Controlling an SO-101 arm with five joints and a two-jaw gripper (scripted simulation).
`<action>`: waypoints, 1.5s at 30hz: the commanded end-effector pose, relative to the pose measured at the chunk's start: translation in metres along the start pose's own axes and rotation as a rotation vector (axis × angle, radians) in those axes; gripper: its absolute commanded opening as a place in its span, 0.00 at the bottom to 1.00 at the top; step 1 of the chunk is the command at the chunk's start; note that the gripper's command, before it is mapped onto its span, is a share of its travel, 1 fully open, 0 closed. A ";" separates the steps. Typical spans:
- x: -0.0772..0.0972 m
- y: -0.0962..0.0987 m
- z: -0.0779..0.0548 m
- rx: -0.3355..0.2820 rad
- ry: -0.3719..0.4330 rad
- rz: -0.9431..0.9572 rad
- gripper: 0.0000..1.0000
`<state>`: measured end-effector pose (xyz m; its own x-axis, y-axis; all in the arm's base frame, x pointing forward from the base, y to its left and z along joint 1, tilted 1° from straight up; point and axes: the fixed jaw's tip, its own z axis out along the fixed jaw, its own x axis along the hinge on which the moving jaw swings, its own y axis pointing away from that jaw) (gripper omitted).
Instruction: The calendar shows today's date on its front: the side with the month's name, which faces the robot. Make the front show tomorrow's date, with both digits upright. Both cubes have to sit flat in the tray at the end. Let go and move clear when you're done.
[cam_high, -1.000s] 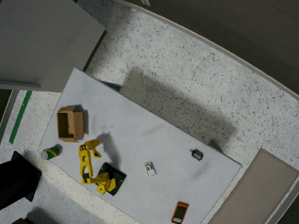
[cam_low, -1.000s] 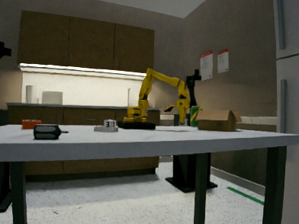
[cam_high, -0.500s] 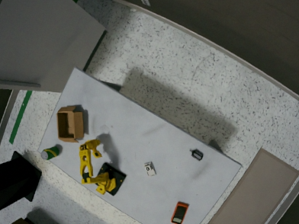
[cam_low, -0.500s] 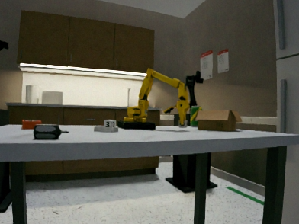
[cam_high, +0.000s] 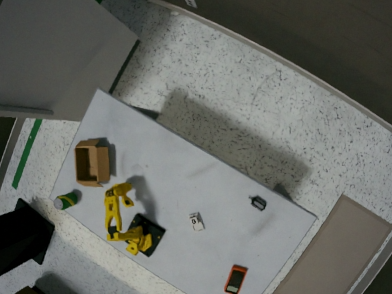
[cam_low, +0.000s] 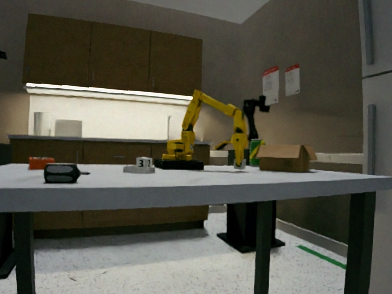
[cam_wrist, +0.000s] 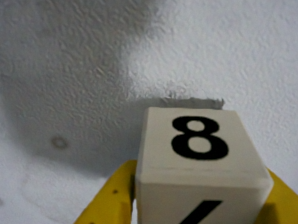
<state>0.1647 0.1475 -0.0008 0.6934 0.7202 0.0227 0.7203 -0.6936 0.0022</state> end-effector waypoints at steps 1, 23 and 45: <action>-0.006 0.001 0.008 0.003 -0.032 -0.002 0.00; -0.006 0.001 0.012 0.003 -0.032 -0.002 0.00; -0.006 0.001 0.012 0.003 -0.032 -0.002 0.19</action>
<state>0.1652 0.1480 -0.0060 0.6934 0.7202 0.0249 0.7203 -0.6936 0.0023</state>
